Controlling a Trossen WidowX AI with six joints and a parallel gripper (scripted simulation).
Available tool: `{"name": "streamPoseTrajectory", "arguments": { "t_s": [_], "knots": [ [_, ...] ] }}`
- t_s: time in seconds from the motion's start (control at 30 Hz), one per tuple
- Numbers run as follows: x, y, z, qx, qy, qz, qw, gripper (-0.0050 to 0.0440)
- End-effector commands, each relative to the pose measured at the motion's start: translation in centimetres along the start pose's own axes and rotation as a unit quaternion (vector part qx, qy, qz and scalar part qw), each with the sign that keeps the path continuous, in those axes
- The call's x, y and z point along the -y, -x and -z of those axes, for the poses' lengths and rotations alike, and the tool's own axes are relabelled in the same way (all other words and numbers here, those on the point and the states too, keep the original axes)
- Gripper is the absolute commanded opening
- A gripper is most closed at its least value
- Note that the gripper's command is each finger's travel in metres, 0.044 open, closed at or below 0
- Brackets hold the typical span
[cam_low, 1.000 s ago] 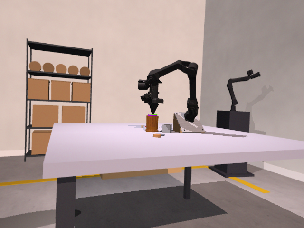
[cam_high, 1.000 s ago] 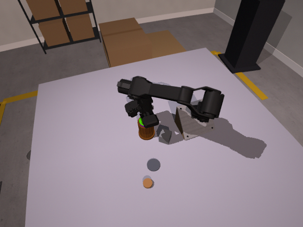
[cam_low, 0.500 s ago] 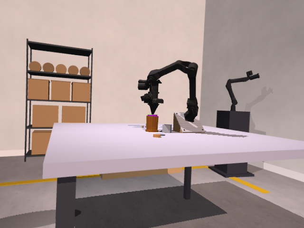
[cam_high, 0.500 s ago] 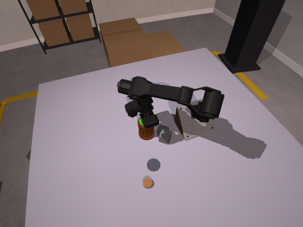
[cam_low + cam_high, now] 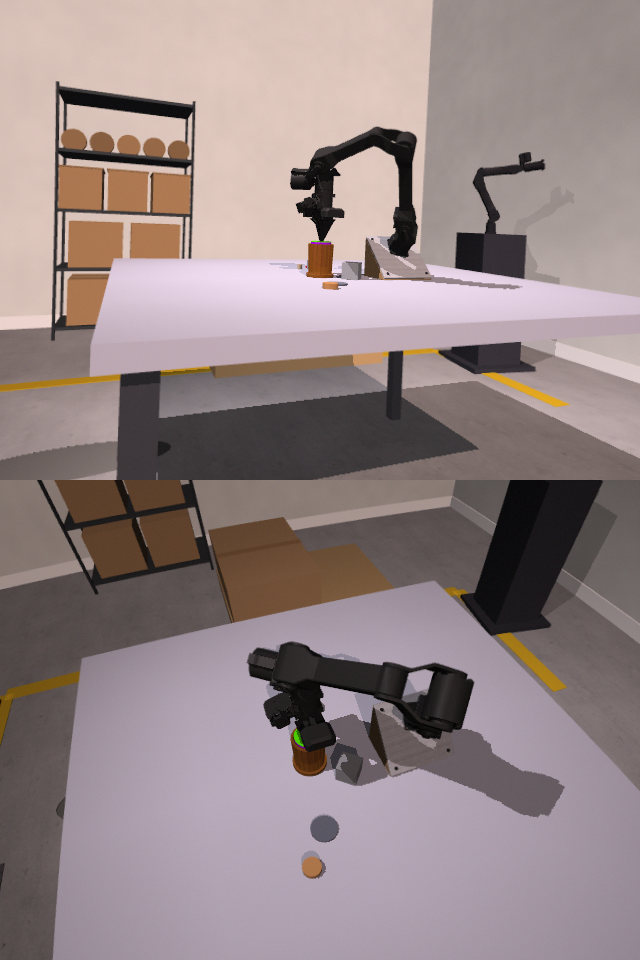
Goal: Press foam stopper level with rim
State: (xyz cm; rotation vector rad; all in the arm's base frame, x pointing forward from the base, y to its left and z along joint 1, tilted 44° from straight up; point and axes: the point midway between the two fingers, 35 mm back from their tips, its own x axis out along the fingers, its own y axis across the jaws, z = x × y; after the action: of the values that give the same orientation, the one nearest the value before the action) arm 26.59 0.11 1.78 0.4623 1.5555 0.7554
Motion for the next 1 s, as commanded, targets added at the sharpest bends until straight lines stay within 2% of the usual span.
{"name": "streamPoseTrajectory", "arguments": {
  "t_s": [0.0,0.97],
  "knots": [
    [-0.11,-0.29,0.16,-0.004,-0.002,-0.001,1.000,0.0000],
    [-0.11,-0.57,0.18,-0.004,-0.002,-0.001,1.000,0.0000]
  ]
}}
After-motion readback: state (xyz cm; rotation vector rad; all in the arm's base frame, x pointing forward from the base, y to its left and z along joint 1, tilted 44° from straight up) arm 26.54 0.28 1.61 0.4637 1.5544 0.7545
